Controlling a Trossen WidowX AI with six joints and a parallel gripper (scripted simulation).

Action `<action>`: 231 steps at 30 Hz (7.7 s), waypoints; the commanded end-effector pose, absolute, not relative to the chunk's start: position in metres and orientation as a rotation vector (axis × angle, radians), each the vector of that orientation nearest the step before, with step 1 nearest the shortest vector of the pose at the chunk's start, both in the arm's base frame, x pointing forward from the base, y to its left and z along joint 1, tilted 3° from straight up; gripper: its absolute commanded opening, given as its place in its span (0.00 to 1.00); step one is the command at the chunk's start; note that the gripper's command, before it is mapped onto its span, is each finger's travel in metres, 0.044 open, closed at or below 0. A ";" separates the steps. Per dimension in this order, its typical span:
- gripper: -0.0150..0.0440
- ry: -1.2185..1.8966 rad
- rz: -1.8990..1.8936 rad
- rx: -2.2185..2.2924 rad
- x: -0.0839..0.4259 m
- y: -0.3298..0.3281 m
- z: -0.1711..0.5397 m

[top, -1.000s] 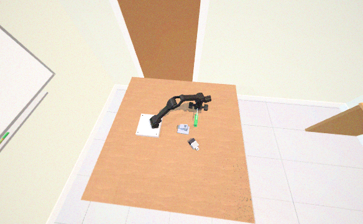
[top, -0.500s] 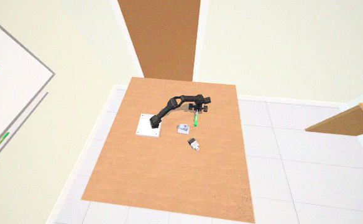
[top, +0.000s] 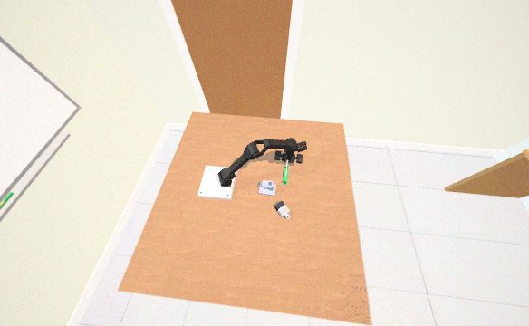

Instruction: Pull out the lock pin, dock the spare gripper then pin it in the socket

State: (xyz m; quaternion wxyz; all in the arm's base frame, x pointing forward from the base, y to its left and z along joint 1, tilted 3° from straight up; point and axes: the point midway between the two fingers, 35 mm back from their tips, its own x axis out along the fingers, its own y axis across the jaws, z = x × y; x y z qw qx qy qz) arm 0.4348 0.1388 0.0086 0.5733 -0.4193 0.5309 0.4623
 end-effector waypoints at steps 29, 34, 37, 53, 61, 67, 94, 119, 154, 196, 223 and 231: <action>0.59 1.262 1.095 -0.982 0.431 0.140 0.066; 0.59 1.263 1.097 -0.982 0.431 0.140 0.079; 0.64 1.264 1.098 -0.983 0.430 0.140 0.076; 0.56 1.260 1.041 -1.035 0.418 0.081 0.138; 0.56 1.259 1.041 -1.036 0.421 0.080 0.112; 0.56 1.260 1.041 -1.036 0.420 0.079 0.068; 0.56 1.260 1.041 -1.036 0.421 0.077 0.029; 0.27 1.260 1.041 -1.036 0.420 0.075 0.008; 0.25 1.279 1.054 -1.028 0.416 0.075 0.033; 0.25 1.279 1.054 -1.033 0.408 0.017 0.018; 0.25 1.278 1.056 -1.035 0.407 0.016 0.008; 0.25 1.278 1.056 -1.035 0.407 0.016 0.008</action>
